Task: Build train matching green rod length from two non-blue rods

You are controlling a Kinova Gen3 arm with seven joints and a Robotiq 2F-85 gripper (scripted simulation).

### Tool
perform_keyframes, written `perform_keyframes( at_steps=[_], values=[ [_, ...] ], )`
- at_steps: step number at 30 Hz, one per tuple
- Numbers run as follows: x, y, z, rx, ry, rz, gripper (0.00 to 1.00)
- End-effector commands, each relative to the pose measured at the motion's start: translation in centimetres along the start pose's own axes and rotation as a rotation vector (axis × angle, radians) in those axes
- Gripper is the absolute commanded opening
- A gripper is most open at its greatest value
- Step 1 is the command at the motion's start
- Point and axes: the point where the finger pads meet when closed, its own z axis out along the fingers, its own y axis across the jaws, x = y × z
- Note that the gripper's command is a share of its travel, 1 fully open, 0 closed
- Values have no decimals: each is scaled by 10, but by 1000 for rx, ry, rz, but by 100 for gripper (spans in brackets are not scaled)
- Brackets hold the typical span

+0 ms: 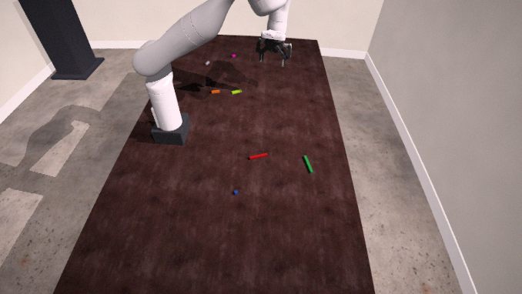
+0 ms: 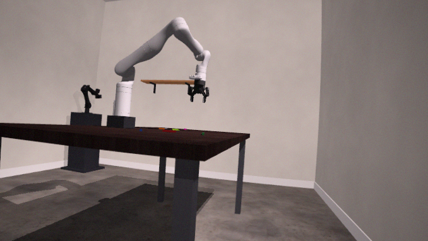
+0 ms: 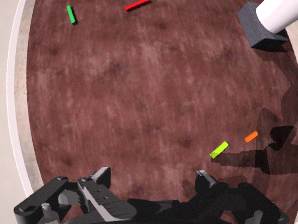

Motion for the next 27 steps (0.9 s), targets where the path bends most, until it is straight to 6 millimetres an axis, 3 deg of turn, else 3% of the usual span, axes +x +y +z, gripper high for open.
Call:
perform_keyframes(
  at_steps=[1, 27],
  values=[
    [-2, 2, 0, 0, 0, -5, 100],
    [-30, 29, 12, -6, 3, -197, 100]
  ],
)
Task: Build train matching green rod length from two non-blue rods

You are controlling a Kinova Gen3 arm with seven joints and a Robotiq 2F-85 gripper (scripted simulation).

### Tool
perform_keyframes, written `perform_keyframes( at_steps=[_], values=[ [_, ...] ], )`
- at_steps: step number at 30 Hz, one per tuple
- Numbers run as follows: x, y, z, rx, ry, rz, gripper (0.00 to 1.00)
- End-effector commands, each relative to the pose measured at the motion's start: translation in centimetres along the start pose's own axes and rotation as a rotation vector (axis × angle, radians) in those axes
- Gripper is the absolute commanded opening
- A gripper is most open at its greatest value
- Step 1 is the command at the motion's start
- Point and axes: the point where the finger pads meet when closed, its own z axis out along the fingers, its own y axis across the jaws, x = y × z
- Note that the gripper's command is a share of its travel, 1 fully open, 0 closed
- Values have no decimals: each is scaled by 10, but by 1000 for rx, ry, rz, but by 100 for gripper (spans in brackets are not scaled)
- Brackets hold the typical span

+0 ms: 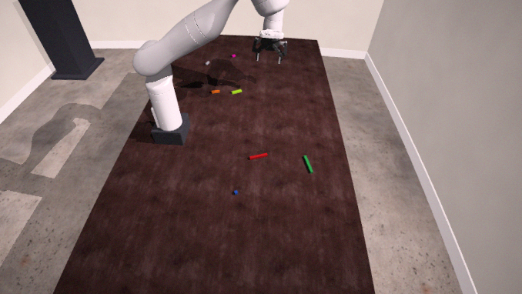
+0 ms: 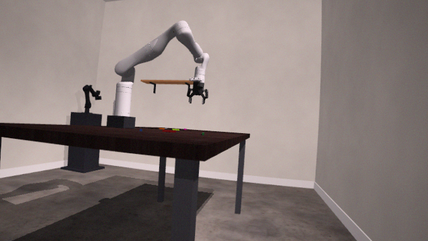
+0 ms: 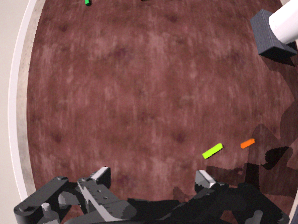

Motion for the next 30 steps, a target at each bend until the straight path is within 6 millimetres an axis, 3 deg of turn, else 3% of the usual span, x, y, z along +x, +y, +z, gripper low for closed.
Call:
perform_keyframes(
  at_steps=[1, 30],
  values=[
    [-8, 6, 2, -2, -1, -40, 100],
    [-31, 24, 11, -6, 2, -180, 100]
  ],
)
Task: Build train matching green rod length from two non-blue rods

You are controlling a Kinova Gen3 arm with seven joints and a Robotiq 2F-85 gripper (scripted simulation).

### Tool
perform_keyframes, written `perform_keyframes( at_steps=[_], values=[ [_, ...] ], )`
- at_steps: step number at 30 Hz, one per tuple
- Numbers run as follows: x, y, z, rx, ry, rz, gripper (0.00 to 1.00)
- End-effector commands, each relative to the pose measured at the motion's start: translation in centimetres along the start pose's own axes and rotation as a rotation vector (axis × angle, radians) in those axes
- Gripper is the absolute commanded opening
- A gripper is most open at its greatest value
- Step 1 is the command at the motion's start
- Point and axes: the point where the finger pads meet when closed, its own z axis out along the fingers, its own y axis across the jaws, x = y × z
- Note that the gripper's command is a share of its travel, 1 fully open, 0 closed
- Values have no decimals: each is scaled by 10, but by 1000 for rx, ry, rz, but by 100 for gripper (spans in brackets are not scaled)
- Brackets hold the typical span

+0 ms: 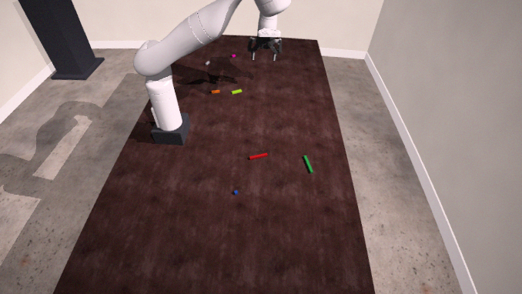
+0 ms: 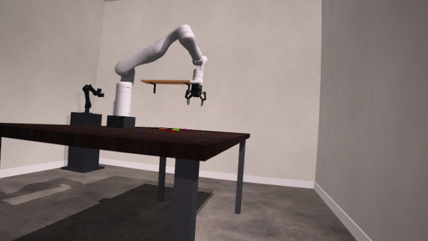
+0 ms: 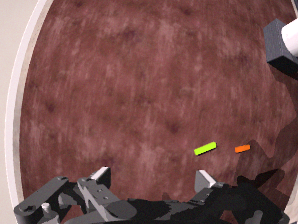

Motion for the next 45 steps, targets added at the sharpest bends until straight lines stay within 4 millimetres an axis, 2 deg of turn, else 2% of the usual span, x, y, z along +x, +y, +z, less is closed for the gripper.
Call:
perform_keyframes(
  at_steps=[1, 2, 3, 10, 11, 27, 28, 44, 45],
  values=[
    [-2, 1, 0, 0, 0, -3, 100],
    [-2, 1, 0, 0, 0, -3, 100],
    [-10, 6, 3, -1, 0, -49, 100],
    [-10, 6, 3, -1, 0, -49, 100],
    [-17, 11, 5, -2, 1, -95, 100],
    [-25, 16, 8, -3, 2, -141, 100],
    [-33, 21, 11, -4, 3, -186, 100],
    [-40, 26, 14, -5, 4, -231, 100],
    [-47, 31, 17, -5, 5, -275, 100]
  ],
)
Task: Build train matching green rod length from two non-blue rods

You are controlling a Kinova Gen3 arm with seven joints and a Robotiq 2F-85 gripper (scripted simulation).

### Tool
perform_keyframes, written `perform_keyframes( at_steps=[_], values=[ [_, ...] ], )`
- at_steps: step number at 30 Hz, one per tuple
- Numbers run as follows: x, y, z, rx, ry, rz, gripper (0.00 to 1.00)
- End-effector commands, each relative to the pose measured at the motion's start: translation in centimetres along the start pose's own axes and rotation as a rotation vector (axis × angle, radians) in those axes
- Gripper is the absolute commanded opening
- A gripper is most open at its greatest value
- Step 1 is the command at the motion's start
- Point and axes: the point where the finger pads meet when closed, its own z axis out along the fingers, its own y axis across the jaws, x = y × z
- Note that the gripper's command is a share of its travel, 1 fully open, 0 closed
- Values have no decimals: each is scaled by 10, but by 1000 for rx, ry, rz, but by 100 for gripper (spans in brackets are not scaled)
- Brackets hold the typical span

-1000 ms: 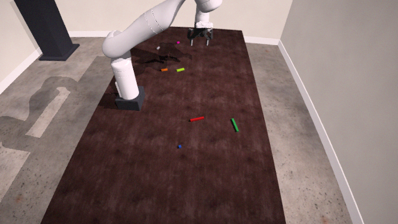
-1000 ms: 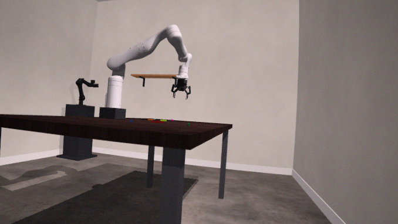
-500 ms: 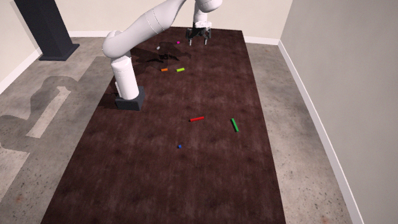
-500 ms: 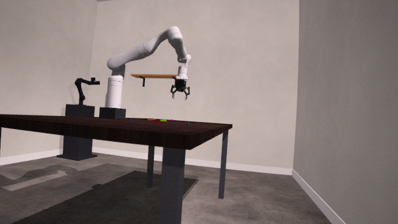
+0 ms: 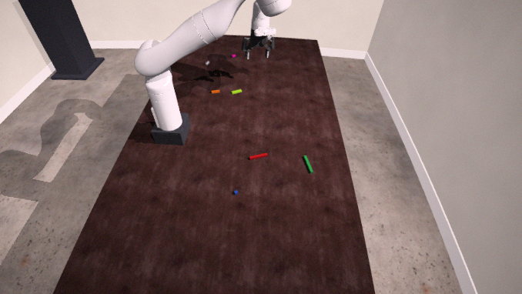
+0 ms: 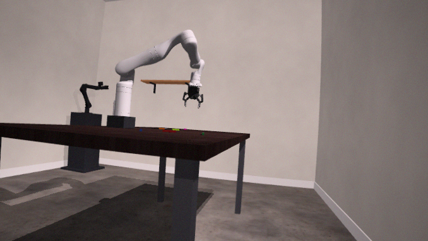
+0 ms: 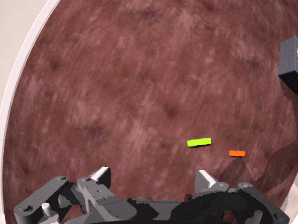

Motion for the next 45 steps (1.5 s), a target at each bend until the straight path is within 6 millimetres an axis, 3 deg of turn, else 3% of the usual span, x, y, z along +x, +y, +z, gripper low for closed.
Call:
perform_keyframes(
  at_steps=[1, 8, 9, 16, 17, 25, 26, 45],
  values=[
    [-9, 4, 2, -1, -1, -37, 100],
    [-9, 4, 2, -1, -1, -37, 100],
    [-17, 8, 5, -2, 0, -81, 100],
    [-17, 8, 5, -2, 0, -81, 100],
    [-25, 11, 7, -3, 1, -124, 100],
    [-25, 11, 7, -3, 1, -124, 100],
    [-33, 15, 10, -4, 2, -168, 100],
    [-48, 23, 15, -5, 4, -253, 100]
  ],
)
